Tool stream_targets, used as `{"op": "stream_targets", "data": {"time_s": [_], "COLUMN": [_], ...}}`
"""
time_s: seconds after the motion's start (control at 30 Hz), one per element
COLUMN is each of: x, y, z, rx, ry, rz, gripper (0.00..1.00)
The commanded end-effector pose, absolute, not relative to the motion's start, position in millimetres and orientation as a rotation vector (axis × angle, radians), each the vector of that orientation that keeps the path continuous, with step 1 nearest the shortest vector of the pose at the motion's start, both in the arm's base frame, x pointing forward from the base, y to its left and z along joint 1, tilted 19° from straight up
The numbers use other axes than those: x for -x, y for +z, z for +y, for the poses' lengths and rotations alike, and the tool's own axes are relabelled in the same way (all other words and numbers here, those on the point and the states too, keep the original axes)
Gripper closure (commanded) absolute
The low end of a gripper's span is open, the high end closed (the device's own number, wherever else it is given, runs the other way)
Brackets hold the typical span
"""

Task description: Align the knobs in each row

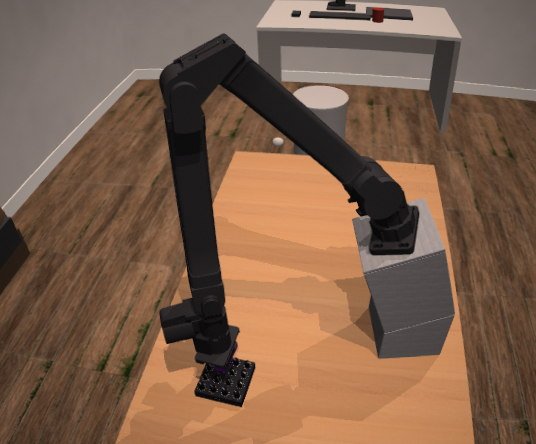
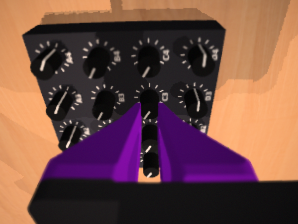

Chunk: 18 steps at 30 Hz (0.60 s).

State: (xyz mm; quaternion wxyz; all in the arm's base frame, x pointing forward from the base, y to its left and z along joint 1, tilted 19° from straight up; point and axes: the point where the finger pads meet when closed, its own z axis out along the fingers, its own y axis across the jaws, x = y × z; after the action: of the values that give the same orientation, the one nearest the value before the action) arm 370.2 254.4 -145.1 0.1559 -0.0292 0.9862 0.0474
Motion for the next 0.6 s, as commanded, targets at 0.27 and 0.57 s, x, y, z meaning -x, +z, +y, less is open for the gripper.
{"op": "stream_targets", "data": {"time_s": [0.27, 0.57], "x": [-374.8, -375.1], "y": [-147.3, -147.2], "z": [260.1, 260.3], "rx": [0.110, 0.109], "ry": [0.149, 0.149], "rz": [2.815, 2.814], "gripper": [0.81, 0.81]}}
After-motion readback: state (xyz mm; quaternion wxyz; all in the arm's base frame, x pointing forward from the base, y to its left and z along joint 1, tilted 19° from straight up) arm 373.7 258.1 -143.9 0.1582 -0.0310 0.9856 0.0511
